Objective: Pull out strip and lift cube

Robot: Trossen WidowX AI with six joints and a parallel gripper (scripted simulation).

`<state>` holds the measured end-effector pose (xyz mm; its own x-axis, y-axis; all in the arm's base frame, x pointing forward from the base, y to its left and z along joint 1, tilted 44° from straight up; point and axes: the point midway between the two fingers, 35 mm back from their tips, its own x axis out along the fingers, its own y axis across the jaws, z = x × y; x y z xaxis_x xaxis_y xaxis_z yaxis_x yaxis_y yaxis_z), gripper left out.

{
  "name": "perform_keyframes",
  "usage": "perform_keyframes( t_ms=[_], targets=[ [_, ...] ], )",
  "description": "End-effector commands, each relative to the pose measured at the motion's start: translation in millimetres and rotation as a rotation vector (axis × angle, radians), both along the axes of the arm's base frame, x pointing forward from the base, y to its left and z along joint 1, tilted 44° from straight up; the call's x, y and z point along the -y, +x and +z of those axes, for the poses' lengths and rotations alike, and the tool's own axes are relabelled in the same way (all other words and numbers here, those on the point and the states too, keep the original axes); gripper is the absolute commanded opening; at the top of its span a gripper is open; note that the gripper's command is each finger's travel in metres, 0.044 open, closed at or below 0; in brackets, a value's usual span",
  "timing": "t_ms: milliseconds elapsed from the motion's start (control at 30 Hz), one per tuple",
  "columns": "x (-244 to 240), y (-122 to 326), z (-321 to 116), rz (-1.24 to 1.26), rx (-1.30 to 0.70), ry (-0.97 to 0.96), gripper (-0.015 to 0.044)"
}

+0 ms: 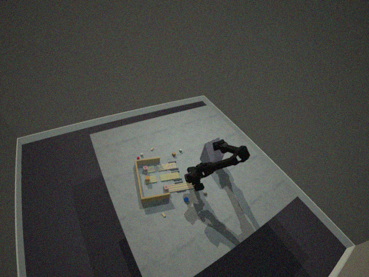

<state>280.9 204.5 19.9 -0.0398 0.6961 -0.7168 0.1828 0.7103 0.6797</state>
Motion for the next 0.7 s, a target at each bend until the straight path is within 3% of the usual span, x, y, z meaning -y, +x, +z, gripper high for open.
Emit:
perform_keyframes(
  t_ms=[0,667],
  targets=[
    [-6,-16,-4,0.024,-0.028,0.000,0.0000],
    [-8,-41,1,0.024,-0.029,0.000,0.0000]
  ],
)
